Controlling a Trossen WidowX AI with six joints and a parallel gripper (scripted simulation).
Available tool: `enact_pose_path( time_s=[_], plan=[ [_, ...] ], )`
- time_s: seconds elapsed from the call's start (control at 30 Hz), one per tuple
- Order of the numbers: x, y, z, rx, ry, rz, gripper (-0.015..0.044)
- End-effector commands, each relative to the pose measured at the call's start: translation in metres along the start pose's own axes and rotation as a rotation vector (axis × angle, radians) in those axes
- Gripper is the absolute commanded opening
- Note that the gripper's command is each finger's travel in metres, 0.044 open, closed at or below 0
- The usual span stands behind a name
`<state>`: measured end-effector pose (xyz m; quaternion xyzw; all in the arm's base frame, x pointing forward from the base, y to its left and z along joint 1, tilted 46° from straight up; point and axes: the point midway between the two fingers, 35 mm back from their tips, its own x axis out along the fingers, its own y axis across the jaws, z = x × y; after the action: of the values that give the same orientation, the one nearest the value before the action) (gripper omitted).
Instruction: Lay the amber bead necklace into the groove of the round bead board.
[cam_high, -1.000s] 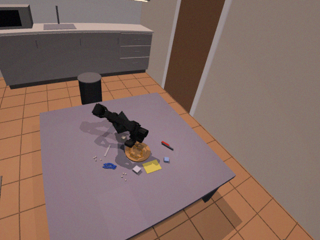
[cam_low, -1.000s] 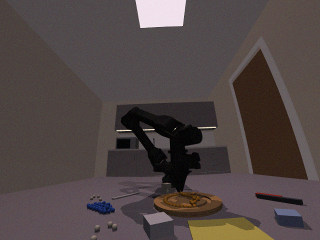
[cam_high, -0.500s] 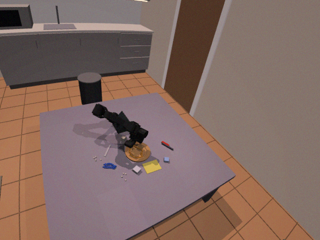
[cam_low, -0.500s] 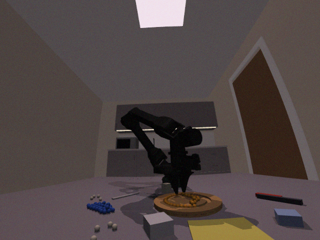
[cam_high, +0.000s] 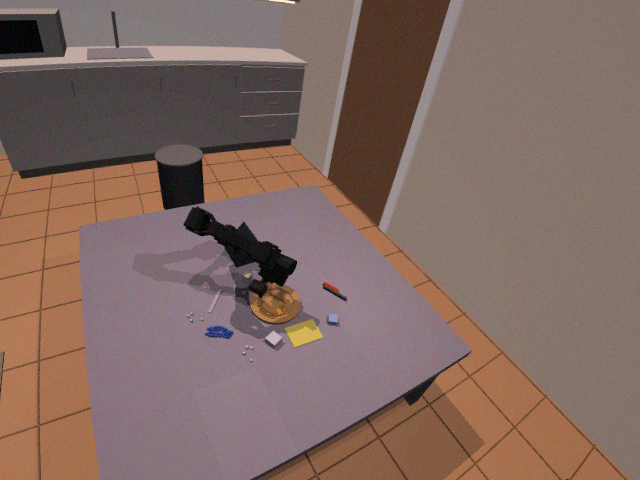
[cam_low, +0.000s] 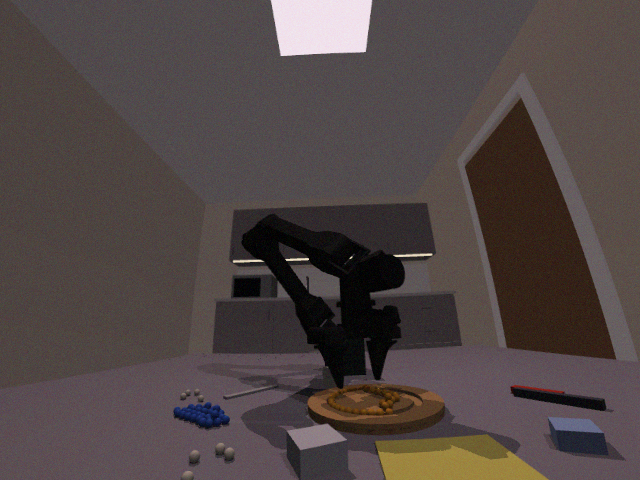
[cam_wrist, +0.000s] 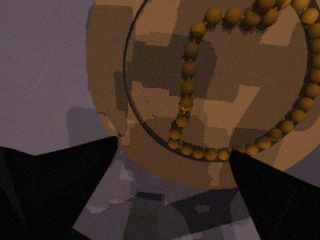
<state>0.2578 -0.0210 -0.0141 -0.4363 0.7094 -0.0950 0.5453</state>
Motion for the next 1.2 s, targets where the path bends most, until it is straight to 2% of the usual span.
enact_pose_path(
  time_s=[0.0,0.47,0.7,0.87,1.07,1.17],
  plan=[
    [-0.001,0.0,0.0,0.007,-0.001,0.003,0.044],
    [-0.001,0.0,0.0,0.007,-0.001,0.003,0.044],
    [-0.032,0.0,0.012,0.166,-0.001,0.005,0.0256],
    [-0.033,0.0,0.012,0.172,-0.001,0.004,0.0125],
    [-0.017,0.0,0.012,0.172,-0.001,0.004,0.012],
    [-0.025,-0.001,0.013,0.176,-0.009,0.007,0.012]
  ],
)
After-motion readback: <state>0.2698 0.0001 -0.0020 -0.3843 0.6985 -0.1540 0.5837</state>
